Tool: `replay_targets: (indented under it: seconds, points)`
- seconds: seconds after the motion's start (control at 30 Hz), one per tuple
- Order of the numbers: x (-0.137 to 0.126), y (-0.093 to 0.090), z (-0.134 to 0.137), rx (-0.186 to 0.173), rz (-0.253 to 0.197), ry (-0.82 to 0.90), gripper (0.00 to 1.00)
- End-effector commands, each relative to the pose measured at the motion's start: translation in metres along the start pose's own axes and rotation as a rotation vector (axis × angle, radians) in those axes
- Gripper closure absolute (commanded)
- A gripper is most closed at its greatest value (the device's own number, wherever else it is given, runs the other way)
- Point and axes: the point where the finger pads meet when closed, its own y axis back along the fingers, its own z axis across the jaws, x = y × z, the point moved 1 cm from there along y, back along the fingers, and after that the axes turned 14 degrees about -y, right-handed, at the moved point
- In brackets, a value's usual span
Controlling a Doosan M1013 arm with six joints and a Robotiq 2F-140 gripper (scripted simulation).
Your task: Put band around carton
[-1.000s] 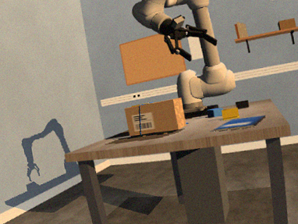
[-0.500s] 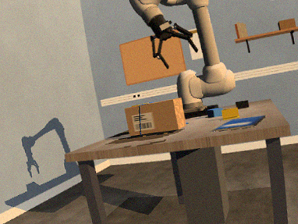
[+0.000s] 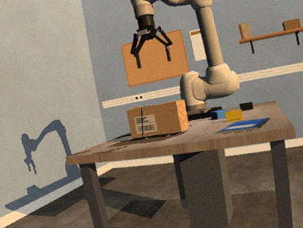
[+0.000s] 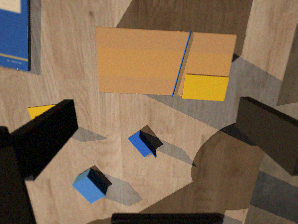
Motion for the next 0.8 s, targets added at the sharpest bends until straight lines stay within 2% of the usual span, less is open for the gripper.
replay_targets:
  seconds: [0.0,0.07,0.17,0.7,0.77]
  points:
    - [-0.006,-0.061,0.023,-0.008,-0.003,-0.041,0.0]
    - [-0.009,-0.081,0.03,-0.005,-0.002,-0.052,0.0]
    - [-0.011,-0.094,0.035,-0.003,-0.001,-0.06,0.0]
    - [-0.012,-0.097,0.036,-0.003,-0.001,-0.063,0.0]
    - [-0.012,-0.103,0.038,-0.003,-0.001,-0.097,0.0]
